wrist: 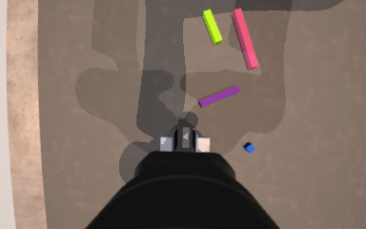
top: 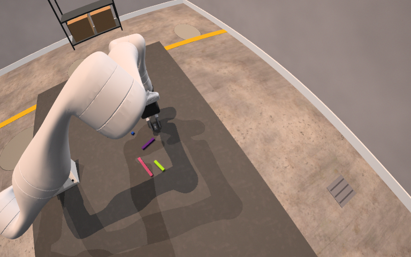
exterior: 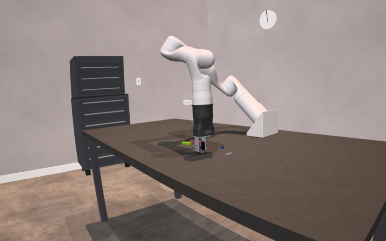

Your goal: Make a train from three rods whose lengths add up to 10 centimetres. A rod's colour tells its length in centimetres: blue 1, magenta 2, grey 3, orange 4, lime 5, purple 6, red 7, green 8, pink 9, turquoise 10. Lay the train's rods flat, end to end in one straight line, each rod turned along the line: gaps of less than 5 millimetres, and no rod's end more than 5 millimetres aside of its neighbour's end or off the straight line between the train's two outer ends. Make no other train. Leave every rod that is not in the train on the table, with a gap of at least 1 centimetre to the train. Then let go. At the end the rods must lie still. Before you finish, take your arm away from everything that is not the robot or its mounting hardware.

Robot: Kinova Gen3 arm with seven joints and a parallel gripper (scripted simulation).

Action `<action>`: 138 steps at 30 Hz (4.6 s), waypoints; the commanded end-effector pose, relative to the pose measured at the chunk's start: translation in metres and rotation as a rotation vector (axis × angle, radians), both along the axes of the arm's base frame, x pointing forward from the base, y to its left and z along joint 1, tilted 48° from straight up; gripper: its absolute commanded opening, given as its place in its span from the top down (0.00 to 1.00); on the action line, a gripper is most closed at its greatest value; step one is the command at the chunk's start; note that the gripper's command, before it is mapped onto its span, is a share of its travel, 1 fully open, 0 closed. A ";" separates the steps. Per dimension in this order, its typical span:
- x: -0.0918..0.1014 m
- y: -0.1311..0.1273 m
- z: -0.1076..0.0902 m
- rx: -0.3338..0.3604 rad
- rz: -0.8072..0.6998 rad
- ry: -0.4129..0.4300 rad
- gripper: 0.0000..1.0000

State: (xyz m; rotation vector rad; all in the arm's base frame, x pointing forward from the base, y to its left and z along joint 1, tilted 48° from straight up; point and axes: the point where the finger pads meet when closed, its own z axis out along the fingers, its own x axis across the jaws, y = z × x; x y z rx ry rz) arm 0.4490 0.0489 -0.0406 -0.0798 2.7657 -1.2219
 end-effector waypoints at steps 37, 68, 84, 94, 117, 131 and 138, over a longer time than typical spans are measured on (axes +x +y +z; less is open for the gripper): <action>0.000 -0.003 -0.003 0.001 -0.002 -0.002 0.46; 0.000 -0.003 -0.003 0.001 -0.002 -0.002 0.76; -0.003 0.031 0.026 0.006 -0.003 -0.007 0.76; -0.010 0.068 0.059 0.007 -0.003 -0.006 0.76; -0.018 0.071 0.061 0.009 -0.040 -0.044 0.76; -0.049 0.076 0.051 0.052 -0.263 -0.288 0.76; -0.070 0.079 0.044 0.082 -0.421 -0.461 0.76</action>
